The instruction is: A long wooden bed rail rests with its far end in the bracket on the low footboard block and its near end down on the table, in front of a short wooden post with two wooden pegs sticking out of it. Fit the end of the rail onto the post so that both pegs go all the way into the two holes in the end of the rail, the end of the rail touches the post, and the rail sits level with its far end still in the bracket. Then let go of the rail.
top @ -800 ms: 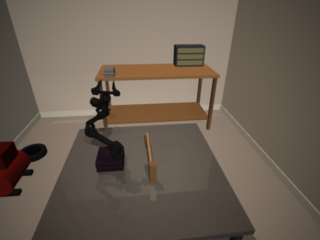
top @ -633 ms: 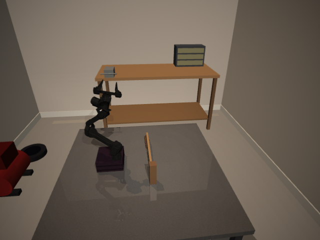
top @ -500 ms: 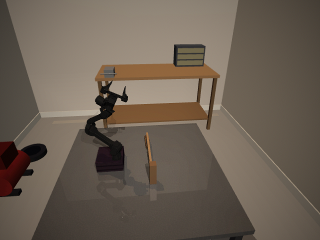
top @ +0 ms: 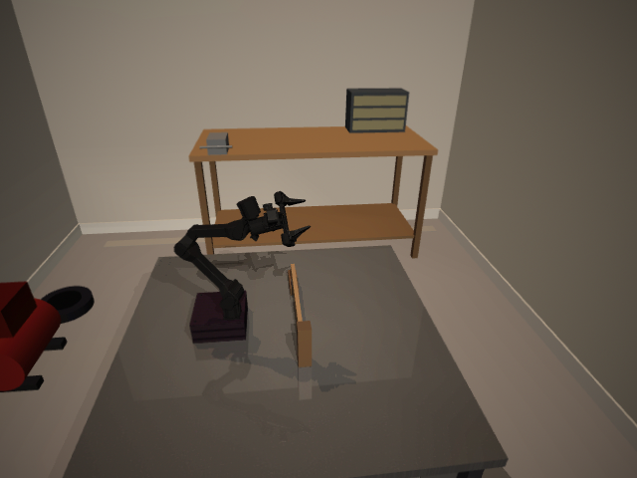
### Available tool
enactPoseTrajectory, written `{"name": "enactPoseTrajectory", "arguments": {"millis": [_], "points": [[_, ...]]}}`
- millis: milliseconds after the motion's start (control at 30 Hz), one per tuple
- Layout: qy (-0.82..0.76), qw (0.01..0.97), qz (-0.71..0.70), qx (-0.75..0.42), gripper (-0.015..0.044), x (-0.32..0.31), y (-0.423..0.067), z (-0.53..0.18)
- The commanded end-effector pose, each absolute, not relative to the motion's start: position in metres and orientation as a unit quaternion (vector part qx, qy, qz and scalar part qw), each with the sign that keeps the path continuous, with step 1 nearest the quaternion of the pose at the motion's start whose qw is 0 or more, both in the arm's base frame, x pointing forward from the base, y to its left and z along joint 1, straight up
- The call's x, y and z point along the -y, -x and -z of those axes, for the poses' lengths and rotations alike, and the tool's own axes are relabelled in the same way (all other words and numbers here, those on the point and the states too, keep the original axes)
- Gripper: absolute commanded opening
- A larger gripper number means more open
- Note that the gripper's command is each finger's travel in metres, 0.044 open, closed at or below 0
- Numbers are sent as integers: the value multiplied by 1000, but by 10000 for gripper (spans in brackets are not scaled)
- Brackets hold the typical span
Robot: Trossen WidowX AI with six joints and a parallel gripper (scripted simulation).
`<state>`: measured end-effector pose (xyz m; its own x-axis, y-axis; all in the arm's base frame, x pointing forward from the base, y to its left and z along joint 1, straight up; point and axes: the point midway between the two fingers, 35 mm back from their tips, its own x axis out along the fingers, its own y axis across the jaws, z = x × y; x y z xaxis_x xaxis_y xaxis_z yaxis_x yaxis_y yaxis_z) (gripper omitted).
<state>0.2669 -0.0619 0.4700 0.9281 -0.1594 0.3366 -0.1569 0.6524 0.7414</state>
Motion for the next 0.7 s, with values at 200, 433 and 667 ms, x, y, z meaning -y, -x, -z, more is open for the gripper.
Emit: {"name": "enactPoseTrajectory", "arguments": {"millis": [200, 433, 667], "points": [[-116, 986, 68, -95, 440, 57, -349, -331], [120, 947, -13, -299, 440, 43, -365, -221], [363, 787, -209, -453, 440, 23, -343, -119]]}}
